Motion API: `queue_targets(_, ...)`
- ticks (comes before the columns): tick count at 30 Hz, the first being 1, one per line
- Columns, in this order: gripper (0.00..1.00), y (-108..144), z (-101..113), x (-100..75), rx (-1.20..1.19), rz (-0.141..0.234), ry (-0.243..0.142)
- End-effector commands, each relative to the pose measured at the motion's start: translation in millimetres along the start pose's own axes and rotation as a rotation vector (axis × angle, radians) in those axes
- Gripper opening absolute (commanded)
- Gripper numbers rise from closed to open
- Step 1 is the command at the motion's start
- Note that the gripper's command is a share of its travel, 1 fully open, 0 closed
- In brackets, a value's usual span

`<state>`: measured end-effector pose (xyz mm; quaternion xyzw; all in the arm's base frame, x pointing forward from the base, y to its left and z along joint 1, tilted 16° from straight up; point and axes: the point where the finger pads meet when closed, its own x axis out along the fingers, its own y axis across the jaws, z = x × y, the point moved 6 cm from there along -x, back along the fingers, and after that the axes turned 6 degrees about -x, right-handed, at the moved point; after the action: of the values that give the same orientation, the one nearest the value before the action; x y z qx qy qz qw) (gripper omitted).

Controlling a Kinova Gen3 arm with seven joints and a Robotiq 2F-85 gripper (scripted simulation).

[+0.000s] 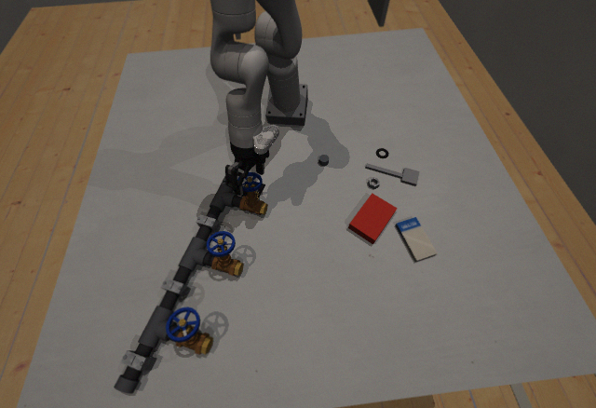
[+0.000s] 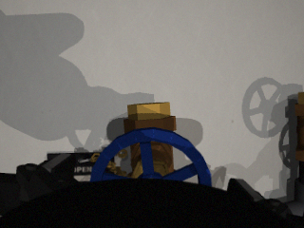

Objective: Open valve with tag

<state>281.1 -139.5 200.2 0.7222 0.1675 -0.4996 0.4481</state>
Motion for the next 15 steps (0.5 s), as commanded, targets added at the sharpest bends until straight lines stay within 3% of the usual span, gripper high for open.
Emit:
queue_targets(1, 1.00, 0.4, 0.6, -0.2, 0.028, 0.000, 0.010)
queue_targets(15, 1.00, 0.4, 0.6, -0.2, 0.054, 0.000, 0.010)
